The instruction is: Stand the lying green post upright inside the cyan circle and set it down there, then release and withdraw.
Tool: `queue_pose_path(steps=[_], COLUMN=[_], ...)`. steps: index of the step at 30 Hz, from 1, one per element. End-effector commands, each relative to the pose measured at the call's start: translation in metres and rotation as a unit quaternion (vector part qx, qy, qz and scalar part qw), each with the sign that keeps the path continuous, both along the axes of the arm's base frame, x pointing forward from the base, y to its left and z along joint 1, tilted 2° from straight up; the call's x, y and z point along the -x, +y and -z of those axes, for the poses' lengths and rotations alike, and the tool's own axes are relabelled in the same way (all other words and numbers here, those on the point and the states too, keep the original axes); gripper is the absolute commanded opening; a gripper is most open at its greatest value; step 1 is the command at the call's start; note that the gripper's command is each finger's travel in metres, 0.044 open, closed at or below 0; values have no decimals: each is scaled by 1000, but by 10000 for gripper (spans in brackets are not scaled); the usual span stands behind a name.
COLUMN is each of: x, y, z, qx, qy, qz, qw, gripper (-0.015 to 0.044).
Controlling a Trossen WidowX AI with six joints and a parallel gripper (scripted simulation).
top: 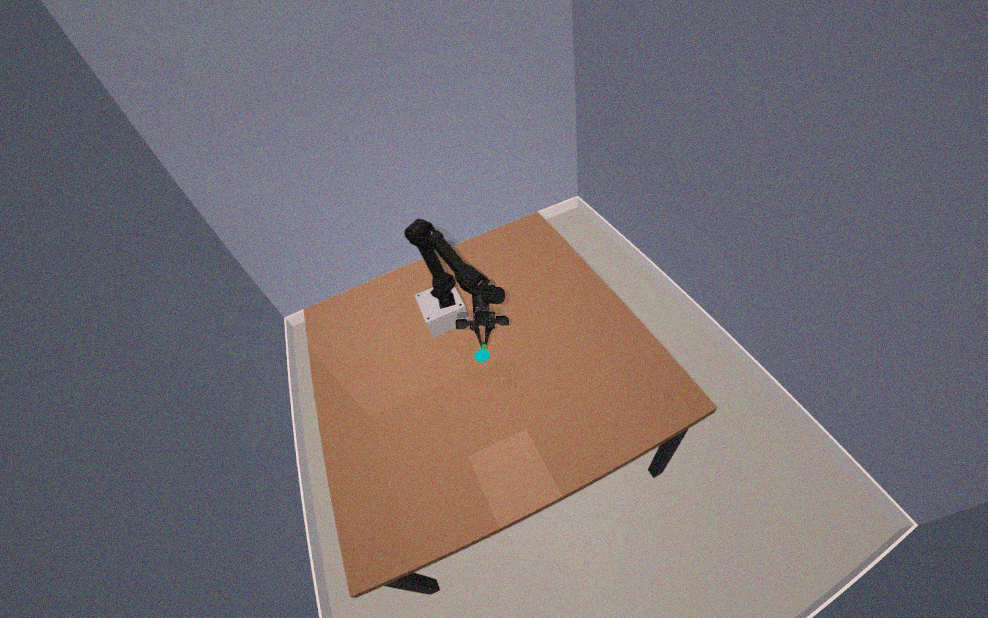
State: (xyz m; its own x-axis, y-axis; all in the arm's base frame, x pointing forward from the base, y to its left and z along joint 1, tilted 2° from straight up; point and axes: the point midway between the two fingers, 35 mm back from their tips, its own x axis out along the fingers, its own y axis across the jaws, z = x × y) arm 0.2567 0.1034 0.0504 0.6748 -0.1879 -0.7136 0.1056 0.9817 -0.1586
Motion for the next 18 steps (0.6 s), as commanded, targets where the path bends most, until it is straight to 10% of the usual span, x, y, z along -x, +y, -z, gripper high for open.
queue_pose_path(steps=[1, 18], x=[1, 6], y=[0, 2], z=[1, -2], qx=[2, 6], qy=[-13, -73], qz=[2, 0], qw=[1000, 997], gripper=[23, 23])
